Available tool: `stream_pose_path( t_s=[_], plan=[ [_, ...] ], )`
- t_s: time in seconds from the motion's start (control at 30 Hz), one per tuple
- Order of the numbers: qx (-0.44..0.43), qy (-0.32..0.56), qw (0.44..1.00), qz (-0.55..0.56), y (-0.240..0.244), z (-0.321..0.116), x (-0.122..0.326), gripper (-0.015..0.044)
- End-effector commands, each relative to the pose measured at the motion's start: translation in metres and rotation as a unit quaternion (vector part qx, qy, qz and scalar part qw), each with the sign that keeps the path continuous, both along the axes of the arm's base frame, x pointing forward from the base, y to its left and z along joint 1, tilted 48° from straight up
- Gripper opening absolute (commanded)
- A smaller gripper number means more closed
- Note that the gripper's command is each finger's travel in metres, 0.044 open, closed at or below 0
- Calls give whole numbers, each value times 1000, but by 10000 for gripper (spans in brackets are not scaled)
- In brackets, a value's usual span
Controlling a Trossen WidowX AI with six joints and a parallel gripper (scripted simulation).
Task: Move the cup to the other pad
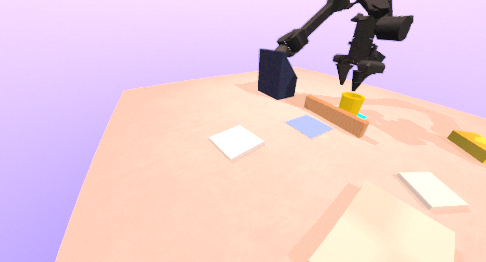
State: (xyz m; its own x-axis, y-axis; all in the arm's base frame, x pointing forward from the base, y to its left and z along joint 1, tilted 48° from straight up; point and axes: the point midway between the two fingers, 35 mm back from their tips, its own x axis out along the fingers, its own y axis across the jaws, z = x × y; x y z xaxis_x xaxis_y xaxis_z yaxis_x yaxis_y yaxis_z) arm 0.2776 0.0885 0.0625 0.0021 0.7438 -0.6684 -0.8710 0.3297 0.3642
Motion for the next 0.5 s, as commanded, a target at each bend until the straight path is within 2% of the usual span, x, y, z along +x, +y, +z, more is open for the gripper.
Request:
stream_pose_path(
  t_s=[0.0,0.07,0.47],
  plan=[
    [0,0,1000,-1,-2,1,0,409],
    [-1,0,1000,-1,-6,4,1,440],
    [-2,-4,1000,0,-45,36,-2,440]
  ],
)
